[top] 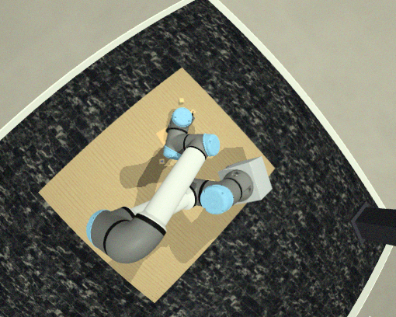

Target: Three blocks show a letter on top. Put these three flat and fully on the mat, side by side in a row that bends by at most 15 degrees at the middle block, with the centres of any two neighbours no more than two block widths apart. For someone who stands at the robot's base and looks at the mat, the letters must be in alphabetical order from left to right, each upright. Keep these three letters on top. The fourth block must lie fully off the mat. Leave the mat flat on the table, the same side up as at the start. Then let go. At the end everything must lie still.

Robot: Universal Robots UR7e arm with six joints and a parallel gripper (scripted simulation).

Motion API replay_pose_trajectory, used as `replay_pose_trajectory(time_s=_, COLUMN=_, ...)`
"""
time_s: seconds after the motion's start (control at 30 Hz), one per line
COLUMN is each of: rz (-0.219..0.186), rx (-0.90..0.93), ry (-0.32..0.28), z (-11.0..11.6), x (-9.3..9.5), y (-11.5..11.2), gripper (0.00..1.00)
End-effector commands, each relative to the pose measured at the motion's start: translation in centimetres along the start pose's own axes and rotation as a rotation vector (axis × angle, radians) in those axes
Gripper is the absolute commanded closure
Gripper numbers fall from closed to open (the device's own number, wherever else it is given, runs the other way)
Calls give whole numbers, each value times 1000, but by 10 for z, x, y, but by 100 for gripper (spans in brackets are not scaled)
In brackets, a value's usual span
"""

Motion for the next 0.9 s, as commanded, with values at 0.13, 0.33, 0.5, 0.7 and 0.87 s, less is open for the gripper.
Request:
replay_pose_trajectory(time_s=0.13, rz=-2, rx=-71, ry=2, z=0, x=-1, y=-1, gripper=51)
replay_pose_trajectory(time_s=0.33, rz=-2, rx=-82, ry=2, z=0, x=-1, y=-1, gripper=51)
replay_pose_trajectory(time_s=0.5, rz=-2, rx=-82, ry=2, z=0, x=-1, y=-1, gripper=51)
replay_pose_trajectory(time_s=0.7, rz=-2, rx=-82, ry=2, z=0, x=-1, y=-1, gripper=51)
replay_pose_trajectory(time_s=0.87, rz=-2, rx=-82, ry=2, z=0, x=-1, y=-1, gripper=51)
Point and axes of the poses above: the point where the finger pads meet when closed, its own x axis out along the fingers, its own y axis across the jaws, z = x × y, the point moved 9 cm from there along -x, back along the fingers, and after that the axes turned 11 degrees about -x, right-handed, at the moved point
